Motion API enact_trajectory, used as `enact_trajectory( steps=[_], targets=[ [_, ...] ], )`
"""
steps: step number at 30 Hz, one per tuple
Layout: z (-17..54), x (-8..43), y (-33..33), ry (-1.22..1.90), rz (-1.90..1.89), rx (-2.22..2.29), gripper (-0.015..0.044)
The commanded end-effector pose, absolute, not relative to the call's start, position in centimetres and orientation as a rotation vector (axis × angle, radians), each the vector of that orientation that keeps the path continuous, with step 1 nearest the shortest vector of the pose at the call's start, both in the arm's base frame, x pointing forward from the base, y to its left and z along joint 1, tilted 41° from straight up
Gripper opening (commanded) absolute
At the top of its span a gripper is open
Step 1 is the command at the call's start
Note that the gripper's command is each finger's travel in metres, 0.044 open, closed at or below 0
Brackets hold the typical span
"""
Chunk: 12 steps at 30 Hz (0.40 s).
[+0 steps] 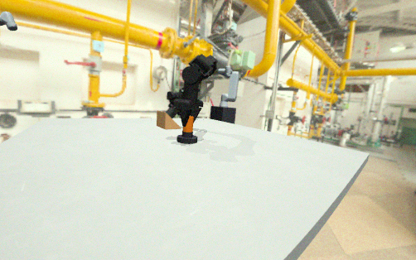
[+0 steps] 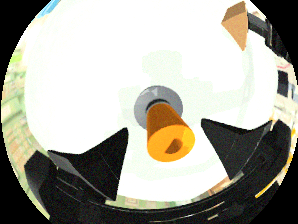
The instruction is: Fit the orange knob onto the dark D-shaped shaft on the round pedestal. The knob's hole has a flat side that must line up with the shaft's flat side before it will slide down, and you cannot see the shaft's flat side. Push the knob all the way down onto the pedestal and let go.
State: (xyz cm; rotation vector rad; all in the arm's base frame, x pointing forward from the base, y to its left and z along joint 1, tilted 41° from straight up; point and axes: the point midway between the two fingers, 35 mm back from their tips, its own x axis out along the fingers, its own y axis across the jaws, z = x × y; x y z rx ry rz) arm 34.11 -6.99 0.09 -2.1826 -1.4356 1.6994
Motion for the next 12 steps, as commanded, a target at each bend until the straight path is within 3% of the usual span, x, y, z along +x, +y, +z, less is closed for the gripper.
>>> enact_trajectory(
  steps=[1, 12],
  targets=[
    [3.2, 34.4, -10.2, -1.423, 1.695, -2.212, 0.0440],
    [5.8, 34.4, -12.4, -1.424, 1.695, -2.211, 0.0440]
  ],
)
